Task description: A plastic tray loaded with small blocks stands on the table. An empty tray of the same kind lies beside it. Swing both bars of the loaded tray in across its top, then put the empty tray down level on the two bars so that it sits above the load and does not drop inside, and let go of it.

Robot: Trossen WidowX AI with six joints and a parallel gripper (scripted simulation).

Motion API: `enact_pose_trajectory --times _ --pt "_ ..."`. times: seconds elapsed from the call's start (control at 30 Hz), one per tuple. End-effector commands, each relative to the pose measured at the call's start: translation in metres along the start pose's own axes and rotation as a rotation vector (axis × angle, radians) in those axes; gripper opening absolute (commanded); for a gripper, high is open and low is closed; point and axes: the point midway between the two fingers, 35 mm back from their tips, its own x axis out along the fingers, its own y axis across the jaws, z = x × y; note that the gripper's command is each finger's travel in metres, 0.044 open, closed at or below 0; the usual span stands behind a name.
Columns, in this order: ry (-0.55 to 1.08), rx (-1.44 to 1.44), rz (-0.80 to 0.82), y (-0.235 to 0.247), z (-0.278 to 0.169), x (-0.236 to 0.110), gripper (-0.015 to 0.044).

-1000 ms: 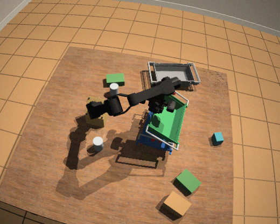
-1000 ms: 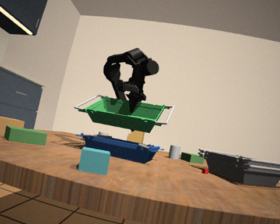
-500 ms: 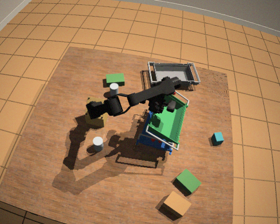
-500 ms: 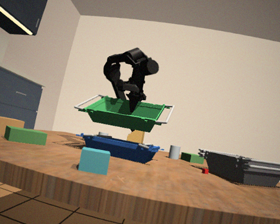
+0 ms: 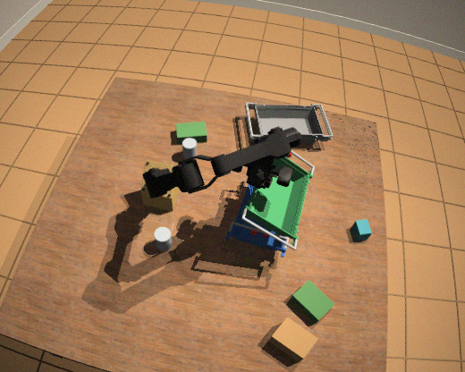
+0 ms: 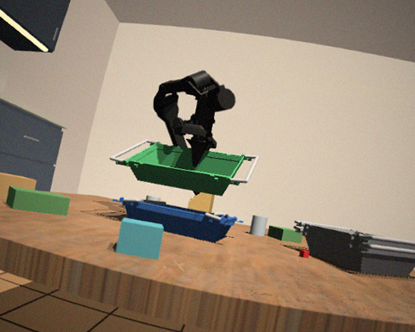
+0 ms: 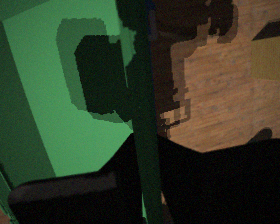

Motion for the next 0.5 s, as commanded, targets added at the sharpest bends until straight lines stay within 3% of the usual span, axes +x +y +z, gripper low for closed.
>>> enact_pose_trajectory --times 0.0,0.47 --pt "0.002 0.002 0.016 0.0012 -0.0018 -0.0041 0.0000" --pt "0.002 0.002 0.016 0.0016 -0.0020 0.0016 0.0000"
